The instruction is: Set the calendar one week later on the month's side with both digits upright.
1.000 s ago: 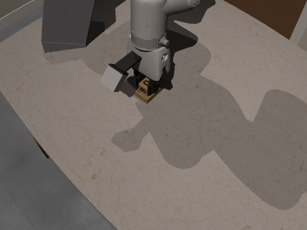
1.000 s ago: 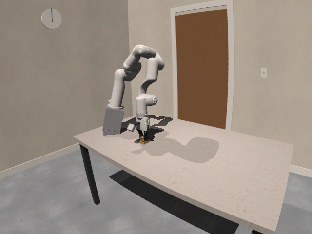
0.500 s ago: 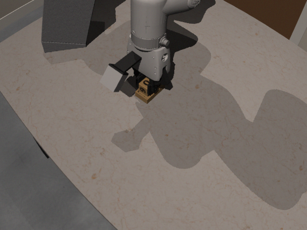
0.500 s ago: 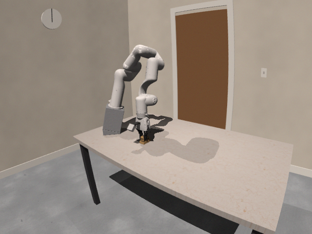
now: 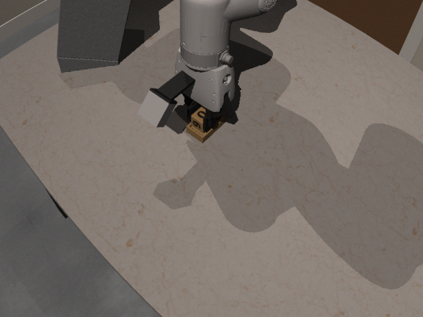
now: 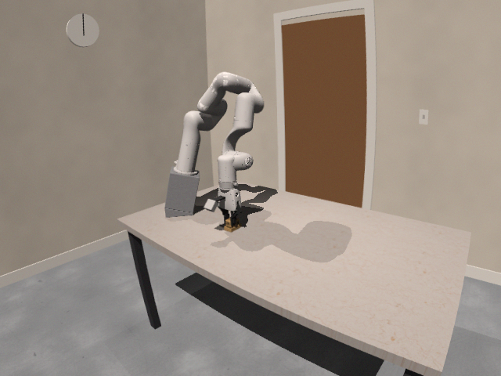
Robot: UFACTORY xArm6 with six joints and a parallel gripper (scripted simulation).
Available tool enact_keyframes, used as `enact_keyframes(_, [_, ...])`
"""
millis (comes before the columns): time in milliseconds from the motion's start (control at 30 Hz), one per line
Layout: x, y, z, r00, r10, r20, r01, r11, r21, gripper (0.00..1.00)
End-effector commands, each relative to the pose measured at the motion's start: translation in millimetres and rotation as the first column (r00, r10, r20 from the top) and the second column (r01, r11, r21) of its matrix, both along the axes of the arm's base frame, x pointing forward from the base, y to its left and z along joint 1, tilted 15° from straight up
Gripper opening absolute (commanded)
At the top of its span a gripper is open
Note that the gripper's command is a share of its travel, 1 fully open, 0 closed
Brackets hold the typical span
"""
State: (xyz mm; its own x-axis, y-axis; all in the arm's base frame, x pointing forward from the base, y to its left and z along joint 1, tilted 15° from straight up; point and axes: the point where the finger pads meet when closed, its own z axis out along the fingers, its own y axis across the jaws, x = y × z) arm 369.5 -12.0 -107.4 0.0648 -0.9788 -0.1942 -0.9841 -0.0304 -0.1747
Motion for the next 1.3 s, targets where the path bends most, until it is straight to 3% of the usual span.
enact_keyframes(0, [1.1,0.0,-0.5,1.000,0.000,0.002,0.000,1.000,0.000,0.27])
enact_keyframes(1267, [2.4,1.6,-8.1,1.000,0.000,0.002,0.000,1.000,-0.001,0.27])
